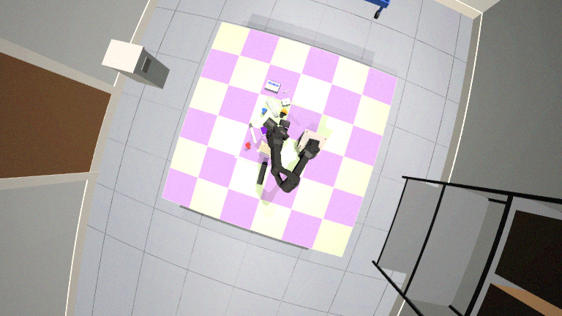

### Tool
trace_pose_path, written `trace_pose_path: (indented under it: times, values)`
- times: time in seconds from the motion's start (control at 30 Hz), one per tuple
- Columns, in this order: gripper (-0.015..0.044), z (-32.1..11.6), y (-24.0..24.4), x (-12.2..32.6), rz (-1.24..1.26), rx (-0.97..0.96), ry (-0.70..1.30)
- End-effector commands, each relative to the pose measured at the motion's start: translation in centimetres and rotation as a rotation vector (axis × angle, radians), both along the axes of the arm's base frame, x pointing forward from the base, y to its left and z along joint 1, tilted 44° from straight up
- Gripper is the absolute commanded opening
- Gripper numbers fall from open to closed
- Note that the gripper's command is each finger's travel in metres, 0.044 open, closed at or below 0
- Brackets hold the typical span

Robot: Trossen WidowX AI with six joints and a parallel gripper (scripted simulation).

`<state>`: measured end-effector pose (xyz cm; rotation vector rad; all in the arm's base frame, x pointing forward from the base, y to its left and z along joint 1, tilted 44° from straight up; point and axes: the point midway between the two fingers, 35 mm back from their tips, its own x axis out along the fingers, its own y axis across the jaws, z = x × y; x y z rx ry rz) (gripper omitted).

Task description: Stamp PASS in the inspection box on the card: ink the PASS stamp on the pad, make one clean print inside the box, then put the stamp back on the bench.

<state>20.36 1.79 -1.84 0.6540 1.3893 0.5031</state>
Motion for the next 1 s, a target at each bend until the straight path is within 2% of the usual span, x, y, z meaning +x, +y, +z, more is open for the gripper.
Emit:
trace_pose_path:
  times: [0.0,0.03,0.2,0.97]
  values:
    - [0.0134,0.02,-0.03,0.06,0.001,-0.002,-0.003]
    - [0.0128,0.02,-0.03,0.06,0.001,-0.002,-0.003]
    - [0.0000,0.13,-0.15,0.06,0.001,-0.002,-0.003]
    - [0.0000,0.85,-0.89,0.06,0.000,-0.006,-0.002]
